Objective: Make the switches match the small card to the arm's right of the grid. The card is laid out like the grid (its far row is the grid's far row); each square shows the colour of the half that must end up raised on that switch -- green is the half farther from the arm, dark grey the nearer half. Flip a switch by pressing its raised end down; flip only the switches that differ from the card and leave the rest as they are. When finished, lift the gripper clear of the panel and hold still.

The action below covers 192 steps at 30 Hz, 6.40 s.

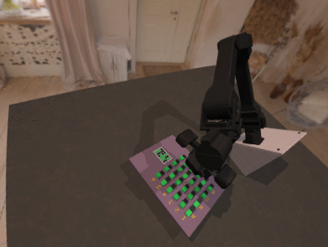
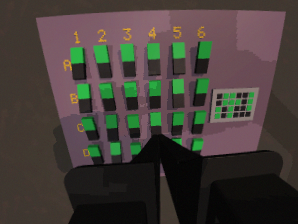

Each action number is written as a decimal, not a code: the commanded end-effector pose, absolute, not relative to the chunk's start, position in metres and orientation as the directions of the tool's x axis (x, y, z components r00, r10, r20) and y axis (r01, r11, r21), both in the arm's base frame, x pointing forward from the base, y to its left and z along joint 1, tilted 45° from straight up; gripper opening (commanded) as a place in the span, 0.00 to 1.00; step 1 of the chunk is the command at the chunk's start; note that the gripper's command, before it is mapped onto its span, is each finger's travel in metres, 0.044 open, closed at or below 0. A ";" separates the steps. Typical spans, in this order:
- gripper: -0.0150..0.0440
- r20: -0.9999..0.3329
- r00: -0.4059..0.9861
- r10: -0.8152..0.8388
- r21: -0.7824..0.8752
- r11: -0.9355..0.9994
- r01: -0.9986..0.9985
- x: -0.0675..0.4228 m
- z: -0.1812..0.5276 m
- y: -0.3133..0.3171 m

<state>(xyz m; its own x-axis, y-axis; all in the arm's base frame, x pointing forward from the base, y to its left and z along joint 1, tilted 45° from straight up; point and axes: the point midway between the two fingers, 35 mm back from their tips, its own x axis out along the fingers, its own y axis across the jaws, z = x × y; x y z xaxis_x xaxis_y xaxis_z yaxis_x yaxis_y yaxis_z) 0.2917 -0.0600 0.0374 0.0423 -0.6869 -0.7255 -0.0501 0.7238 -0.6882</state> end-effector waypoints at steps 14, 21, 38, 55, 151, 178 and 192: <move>0.25 -0.724 0.035 -0.689 -0.690 0.723 -0.036 0.296 0.048 -0.093; 0.25 -0.724 0.033 -0.689 -0.690 0.723 -0.036 0.296 0.043 -0.099; 0.25 -0.723 0.033 -0.690 -0.690 0.722 -0.036 0.298 0.029 -0.112; 0.25 -0.723 0.033 -0.690 -0.690 0.722 -0.036 0.298 0.029 -0.112; 0.25 -0.722 0.031 -0.691 -0.692 0.721 -0.038 0.258 0.048 -0.135; 0.25 -0.722 0.031 -0.691 -0.692 0.721 -0.038 0.259 0.047 -0.137; 0.25 -0.722 0.031 -0.691 -0.692 0.721 -0.038 0.259 0.046 -0.138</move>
